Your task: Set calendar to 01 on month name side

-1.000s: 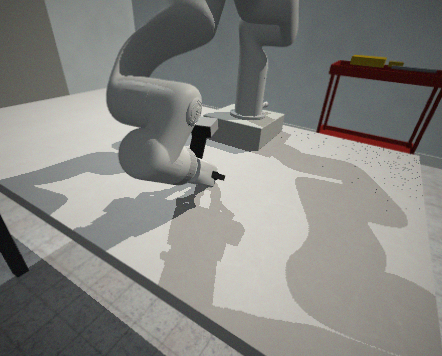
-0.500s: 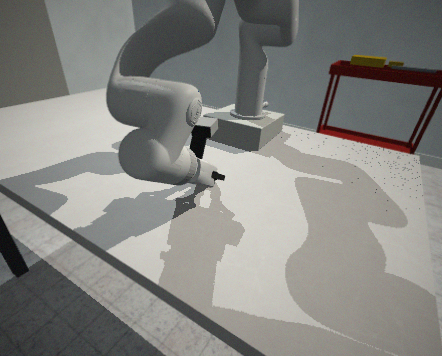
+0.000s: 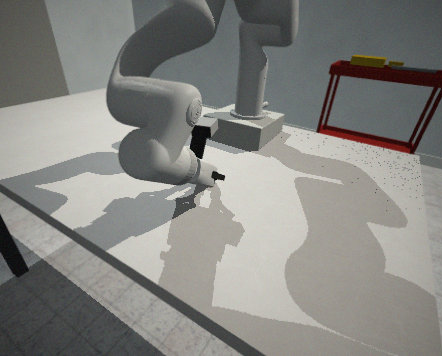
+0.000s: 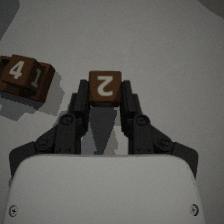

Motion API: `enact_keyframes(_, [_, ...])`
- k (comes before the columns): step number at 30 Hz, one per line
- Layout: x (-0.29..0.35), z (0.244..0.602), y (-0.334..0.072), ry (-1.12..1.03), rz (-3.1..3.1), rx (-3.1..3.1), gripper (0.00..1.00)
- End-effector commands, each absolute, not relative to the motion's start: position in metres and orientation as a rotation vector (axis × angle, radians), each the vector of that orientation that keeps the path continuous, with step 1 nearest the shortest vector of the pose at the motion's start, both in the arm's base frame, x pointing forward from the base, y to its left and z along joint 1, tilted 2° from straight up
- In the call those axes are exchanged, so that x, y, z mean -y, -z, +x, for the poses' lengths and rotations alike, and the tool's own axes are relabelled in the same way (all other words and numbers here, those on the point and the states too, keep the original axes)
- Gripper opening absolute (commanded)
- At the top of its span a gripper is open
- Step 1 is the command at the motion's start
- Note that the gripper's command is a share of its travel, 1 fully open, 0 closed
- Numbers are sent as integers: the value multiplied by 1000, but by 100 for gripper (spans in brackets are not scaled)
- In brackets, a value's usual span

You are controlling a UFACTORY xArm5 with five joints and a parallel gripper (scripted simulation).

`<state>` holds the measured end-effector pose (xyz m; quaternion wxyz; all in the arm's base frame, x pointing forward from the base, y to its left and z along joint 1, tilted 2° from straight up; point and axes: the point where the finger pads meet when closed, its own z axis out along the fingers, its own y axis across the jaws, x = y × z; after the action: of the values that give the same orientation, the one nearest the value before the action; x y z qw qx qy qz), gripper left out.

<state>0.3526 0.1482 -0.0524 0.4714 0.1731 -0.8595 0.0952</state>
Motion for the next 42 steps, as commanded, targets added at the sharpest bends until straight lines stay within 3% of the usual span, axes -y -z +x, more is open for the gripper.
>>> enact_keyframes(1, [-149, 354, 51, -232, 425, 2108, 27])
enact_keyframes(42, [-149, 354, 55, -232, 425, 2108, 27])
